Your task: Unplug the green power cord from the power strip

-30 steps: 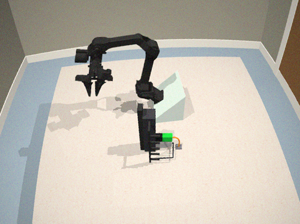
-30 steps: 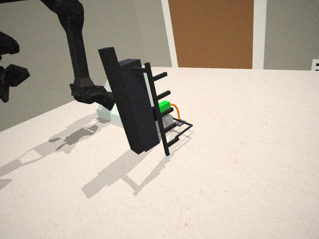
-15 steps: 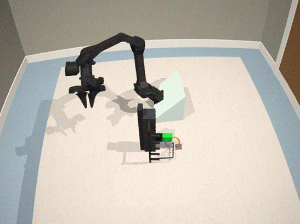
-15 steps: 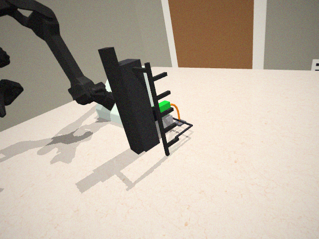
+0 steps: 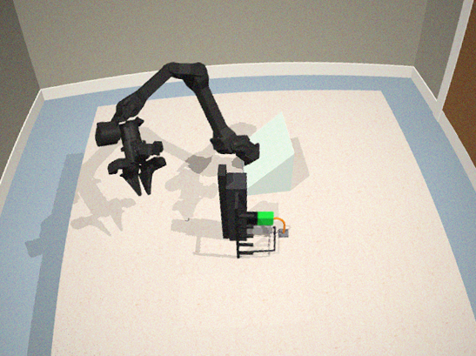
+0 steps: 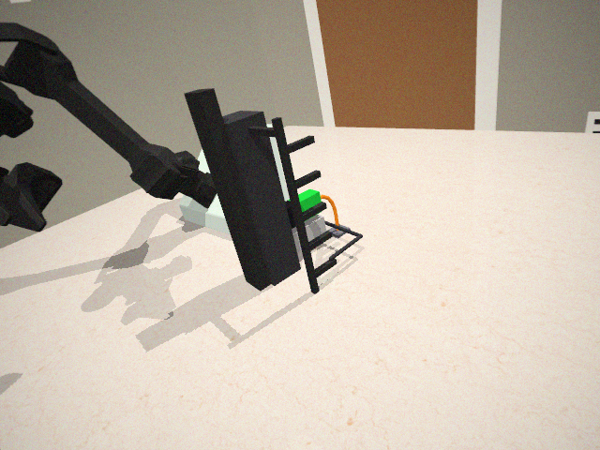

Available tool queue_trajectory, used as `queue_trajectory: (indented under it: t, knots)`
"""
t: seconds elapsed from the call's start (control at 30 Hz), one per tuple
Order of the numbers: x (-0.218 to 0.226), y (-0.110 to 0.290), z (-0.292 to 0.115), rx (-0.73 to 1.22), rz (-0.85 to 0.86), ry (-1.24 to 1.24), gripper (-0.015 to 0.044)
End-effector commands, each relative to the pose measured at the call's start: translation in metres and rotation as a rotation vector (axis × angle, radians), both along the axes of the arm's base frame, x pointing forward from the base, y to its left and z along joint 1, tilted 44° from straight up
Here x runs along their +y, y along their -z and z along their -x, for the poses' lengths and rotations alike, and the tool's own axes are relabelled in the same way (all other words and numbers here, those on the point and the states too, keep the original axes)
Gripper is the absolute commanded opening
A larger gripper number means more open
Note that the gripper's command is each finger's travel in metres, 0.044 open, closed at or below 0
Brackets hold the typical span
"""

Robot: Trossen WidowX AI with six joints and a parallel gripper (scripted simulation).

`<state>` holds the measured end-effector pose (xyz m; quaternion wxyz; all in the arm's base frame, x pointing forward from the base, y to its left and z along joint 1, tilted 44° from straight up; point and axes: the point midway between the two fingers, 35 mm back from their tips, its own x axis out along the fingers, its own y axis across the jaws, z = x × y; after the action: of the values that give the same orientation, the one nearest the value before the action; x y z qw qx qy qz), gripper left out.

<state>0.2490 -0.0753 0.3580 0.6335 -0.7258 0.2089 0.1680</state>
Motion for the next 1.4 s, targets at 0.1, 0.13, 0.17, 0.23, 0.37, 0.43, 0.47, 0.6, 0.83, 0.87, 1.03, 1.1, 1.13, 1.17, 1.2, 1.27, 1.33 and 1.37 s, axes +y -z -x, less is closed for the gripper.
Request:
queue_trajectory:
  t: [0.1,0.13,0.17,0.23,0.37,0.43,0.47,0.6,0.83,0.87,1.03,1.1,1.13,1.17,1.2,1.27,1.33,1.37]
  knots:
    - [0.023,0.004,-0.038,0.008,-0.009,-0.087,0.016]
    - [0.028,0.005,-0.044,0.01,-0.01,-0.101,0.016]
    - [0.032,0.006,-0.049,0.012,-0.01,-0.114,0.016]
    - [0.042,0.008,-0.059,0.016,-0.012,-0.141,0.016]
    - [0.068,0.015,-0.081,0.023,-0.014,-0.201,0.016]
    - [0.083,0.018,-0.091,0.027,-0.014,-0.232,0.016]
    - [0.091,0.02,-0.095,0.028,-0.015,-0.247,0.016]
    - [0.123,0.03,-0.112,0.042,-0.018,-0.298,0.016]
    - [0.19,0.053,-0.132,0.077,-0.023,-0.383,0.016]
    - [0.2,0.057,-0.134,0.083,-0.023,-0.394,0.016]
    - [0.233,0.091,-0.137,0.17,-0.13,-0.347,0.016]
    - [0.248,0.11,-0.136,0.221,-0.188,-0.307,0.016]
    - [0.255,0.118,-0.136,0.241,-0.211,-0.289,0.016]
    - [0.26,0.127,-0.134,0.266,-0.228,-0.269,0.016]
    - [0.265,0.136,-0.133,0.289,-0.244,-0.248,0.016]
    - [0.272,0.149,-0.131,0.323,-0.264,-0.218,0.016]
    - [0.276,0.162,-0.128,0.357,-0.267,-0.188,0.016]
    - [0.276,0.173,-0.125,0.39,-0.25,-0.162,0.016]
